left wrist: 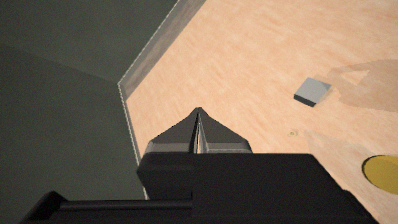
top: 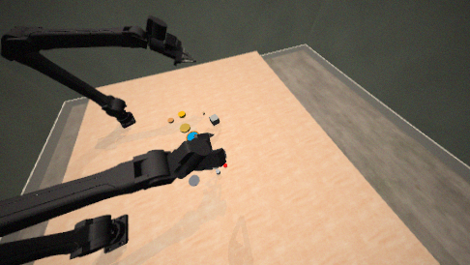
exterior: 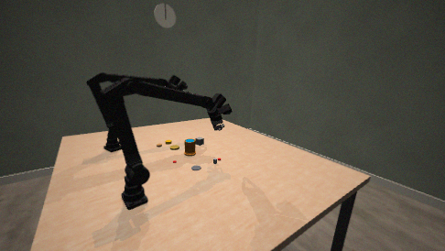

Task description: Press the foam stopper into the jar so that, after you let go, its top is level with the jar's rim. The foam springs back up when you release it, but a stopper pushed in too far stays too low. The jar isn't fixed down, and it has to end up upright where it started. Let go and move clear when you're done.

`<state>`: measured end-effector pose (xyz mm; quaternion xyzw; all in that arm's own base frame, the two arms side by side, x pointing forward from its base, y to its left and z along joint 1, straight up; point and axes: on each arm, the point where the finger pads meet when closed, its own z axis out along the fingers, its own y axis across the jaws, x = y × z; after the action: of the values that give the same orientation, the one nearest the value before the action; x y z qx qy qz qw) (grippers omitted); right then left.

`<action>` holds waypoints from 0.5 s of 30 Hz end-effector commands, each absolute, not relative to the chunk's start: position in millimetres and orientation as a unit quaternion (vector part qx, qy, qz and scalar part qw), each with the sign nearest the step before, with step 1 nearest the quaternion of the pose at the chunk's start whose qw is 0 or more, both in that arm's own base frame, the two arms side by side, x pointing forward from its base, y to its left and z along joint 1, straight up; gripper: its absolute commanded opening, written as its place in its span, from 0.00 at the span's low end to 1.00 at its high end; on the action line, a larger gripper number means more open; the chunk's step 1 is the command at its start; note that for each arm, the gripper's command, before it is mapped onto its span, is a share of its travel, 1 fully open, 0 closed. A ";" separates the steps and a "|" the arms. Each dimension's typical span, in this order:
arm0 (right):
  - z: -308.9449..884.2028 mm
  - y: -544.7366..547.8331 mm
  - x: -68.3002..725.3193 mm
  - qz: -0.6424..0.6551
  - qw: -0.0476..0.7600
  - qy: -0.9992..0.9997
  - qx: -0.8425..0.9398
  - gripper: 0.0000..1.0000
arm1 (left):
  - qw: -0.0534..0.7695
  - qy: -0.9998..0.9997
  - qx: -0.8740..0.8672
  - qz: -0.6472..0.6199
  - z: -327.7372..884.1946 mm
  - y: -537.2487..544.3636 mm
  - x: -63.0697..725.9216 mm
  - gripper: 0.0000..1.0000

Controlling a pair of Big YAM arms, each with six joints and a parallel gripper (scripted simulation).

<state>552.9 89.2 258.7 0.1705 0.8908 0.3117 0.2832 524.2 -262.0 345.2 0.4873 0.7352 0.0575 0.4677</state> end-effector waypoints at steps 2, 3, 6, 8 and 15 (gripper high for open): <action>313.1 75.5 561.3 0.284 0.392 0.869 0.099 0.98 | 0.534 0.755 0.378 0.042 395.6 -221.8 537.2 0.00; 320.0 72.7 561.8 0.275 0.408 0.866 0.091 0.98 | 0.542 0.757 0.362 0.040 400.6 -213.0 539.0 0.00; 326.6 69.7 562.3 0.266 0.424 0.862 0.083 0.98 | 0.551 0.759 0.345 0.038 405.6 -204.5 540.7 0.00; 332.8 63.9 564.3 0.246 0.449 0.856 0.069 0.98 | 0.565 0.763 0.312 0.034 412.1 -187.6 542.5 0.00; 398.9 43.3 558.3 0.172 0.561 0.809 0.023 0.98 | 0.624 0.757 0.195 0.021 452.7 -124.3 546.0 0.00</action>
<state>560.2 51.6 348.1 0.0682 0.8442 0.1995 0.4929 545.9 -150.6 408.0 0.2686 0.7704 0.0387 0.5770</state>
